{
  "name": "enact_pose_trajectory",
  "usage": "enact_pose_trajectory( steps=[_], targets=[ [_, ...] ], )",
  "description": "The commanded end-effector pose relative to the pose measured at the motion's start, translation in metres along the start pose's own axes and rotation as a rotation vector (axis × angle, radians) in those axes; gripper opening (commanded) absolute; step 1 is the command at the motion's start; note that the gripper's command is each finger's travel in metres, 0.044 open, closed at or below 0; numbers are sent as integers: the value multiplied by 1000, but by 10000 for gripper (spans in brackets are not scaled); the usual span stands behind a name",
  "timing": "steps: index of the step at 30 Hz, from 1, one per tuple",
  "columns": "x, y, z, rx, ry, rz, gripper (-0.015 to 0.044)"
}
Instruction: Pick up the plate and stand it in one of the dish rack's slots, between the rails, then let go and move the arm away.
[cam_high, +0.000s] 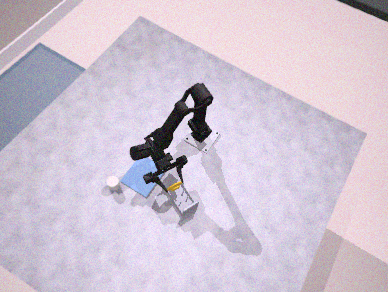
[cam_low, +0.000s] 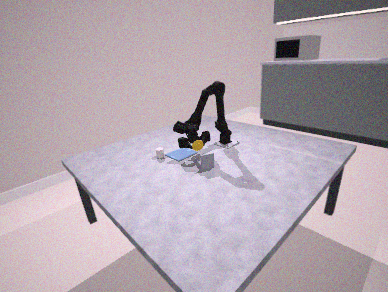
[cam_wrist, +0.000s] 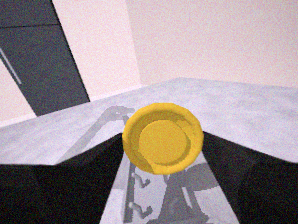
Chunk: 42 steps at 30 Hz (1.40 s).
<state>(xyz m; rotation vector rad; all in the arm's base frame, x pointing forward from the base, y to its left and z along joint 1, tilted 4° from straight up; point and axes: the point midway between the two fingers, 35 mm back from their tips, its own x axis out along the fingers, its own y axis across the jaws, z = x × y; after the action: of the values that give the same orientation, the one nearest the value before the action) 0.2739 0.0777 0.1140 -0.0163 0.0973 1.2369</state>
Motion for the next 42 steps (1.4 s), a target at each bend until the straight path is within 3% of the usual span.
enact_pose_trajectory(
  steps=[1, 42],
  targets=[
    [-6, 12, -1, -110, -80, 23, 0],
    [5, 8, -26, -138, -59, 21, 0]
  ],
)
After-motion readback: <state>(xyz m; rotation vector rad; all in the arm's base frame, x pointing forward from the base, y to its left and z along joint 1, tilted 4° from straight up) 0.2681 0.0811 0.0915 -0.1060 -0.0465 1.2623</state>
